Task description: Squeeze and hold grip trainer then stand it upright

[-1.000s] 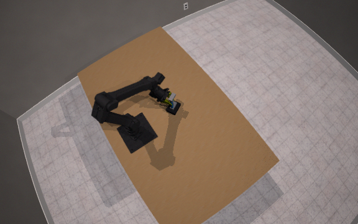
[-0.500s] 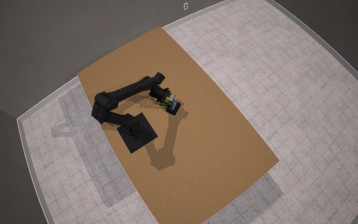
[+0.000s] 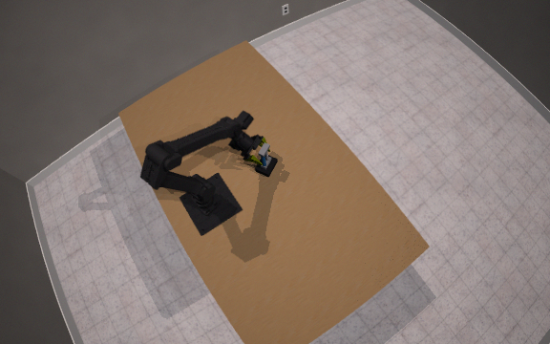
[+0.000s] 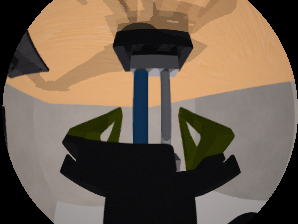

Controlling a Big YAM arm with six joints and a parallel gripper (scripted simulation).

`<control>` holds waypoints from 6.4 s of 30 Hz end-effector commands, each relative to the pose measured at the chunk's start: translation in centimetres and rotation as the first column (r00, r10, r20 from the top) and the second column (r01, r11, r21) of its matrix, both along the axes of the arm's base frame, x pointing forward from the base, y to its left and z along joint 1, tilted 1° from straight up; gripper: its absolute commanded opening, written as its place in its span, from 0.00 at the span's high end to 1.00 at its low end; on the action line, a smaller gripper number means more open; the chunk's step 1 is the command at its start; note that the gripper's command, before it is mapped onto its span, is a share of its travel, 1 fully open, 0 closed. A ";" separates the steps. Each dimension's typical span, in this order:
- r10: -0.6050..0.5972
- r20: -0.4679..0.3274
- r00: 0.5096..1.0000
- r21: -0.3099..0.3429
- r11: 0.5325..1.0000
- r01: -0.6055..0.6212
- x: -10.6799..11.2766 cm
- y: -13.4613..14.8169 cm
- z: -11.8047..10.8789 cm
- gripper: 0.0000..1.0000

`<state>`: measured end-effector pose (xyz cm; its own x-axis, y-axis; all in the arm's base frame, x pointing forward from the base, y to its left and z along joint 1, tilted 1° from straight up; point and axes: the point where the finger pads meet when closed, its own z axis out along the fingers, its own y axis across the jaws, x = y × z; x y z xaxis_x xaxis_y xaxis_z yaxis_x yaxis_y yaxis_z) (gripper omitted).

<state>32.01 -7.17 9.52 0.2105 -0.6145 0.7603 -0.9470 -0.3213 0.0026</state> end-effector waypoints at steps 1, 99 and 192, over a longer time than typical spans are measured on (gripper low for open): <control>0.007 -0.004 1.000 0.001 1.000 -0.007 0.5 0.1 0.1 0.24; -0.003 0.024 1.000 0.016 1.000 0.003 -1.7 9.4 8.9 0.24; 0.001 0.007 1.000 0.007 1.000 -0.001 -2.3 9.2 8.2 0.24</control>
<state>29.11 1.43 17.30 0.2137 -0.6144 0.7595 -0.9463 -0.3233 0.0046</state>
